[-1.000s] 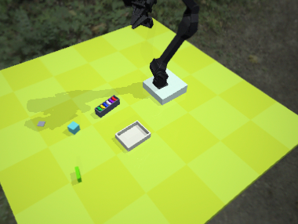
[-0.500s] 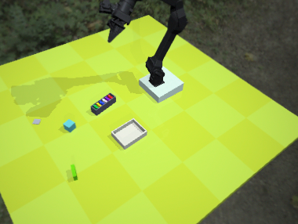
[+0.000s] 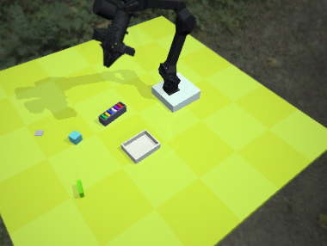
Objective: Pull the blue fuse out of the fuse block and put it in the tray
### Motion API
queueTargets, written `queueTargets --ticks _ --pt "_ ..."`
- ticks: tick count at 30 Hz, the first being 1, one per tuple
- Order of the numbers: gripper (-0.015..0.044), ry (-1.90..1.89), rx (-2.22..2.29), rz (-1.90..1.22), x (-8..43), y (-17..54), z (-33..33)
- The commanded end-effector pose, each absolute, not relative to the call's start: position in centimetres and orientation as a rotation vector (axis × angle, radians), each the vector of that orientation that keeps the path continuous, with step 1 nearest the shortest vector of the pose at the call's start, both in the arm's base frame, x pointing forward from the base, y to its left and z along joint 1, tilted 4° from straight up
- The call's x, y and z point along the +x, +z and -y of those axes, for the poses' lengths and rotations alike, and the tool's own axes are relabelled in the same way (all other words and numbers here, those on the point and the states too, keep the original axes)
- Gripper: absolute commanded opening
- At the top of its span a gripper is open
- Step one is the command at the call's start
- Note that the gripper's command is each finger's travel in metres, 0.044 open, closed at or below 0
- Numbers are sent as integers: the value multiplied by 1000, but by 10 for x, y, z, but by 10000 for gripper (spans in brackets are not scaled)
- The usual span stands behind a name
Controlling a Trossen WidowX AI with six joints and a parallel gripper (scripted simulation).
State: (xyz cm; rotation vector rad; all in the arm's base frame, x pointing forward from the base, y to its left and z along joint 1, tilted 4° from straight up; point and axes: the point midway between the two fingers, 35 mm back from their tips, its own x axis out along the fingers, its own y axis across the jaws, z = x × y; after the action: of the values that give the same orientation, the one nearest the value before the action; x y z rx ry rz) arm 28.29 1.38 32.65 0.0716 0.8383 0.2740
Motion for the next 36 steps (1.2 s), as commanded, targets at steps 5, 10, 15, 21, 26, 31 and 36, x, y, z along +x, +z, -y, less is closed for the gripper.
queueTargets --ticks 5,10,15,21,26,31,36 --pt "70 535 -544 -977 315 235 1" --pt "70 665 -756 -1010 319 204 6" --pt "70 815 -961 -1030 320 173 10" --pt "70 1024 -1198 -1035 317 136 14" --pt "70 1222 -1382 -1017 311 106 17" --pt "70 1333 -1471 -997 309 91 19" --pt "70 1333 -1471 -997 309 91 19"
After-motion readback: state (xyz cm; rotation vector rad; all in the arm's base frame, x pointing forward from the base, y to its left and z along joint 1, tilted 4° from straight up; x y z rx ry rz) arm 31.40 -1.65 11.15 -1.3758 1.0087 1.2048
